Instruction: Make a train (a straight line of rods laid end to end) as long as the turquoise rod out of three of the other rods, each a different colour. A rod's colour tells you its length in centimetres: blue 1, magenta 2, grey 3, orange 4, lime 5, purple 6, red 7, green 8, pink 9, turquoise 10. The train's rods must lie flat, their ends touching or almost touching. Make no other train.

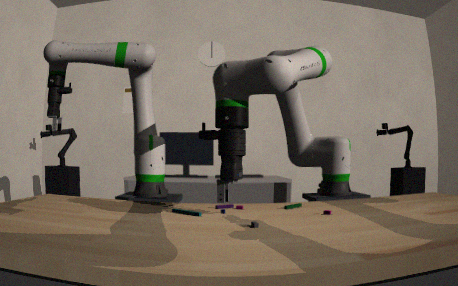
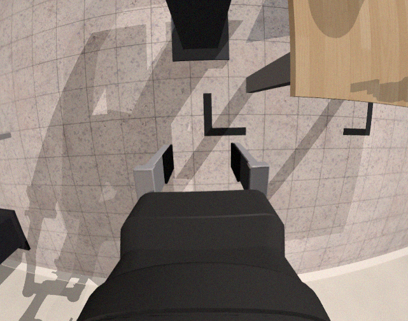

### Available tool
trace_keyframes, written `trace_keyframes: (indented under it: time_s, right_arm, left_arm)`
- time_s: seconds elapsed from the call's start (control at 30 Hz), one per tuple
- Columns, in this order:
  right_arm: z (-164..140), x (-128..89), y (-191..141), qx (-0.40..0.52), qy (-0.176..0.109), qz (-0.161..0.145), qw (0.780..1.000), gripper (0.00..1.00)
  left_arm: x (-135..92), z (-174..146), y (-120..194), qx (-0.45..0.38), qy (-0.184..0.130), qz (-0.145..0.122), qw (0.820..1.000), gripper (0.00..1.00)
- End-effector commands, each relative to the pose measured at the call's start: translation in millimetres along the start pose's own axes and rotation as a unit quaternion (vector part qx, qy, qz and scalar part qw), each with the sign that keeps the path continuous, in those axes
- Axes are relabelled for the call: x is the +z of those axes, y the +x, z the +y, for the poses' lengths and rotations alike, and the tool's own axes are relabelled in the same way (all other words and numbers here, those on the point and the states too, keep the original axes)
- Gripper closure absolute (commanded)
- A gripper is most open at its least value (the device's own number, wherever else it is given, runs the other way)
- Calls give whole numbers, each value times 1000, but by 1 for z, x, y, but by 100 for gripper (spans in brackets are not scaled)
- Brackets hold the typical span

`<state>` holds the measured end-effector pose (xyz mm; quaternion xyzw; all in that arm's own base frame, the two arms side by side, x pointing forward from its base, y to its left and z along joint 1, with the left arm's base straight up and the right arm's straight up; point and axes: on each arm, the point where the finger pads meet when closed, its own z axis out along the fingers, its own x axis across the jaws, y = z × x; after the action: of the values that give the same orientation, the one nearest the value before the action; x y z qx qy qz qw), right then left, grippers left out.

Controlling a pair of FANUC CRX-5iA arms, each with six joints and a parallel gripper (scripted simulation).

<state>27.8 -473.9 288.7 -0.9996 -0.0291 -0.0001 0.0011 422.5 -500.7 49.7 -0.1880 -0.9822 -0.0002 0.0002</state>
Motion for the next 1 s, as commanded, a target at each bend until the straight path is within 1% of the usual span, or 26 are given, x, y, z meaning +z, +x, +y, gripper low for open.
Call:
trace_keyframes:
  time_s: [0.0,0.47,0.97]
  right_arm:
    - [0,-1,0,0,-1,0,1000,0]
    - [0,-1,0,0,-1,0,1000,0]
    - [0,-1,0,0,-1,0,1000,0]
  left_arm:
    - [2,0,-1,0,1,-1,1000,46]
    - [12,0,-1,0,1,-1,1000,46]
    - [13,0,-1,0,1,-1,1000,46]
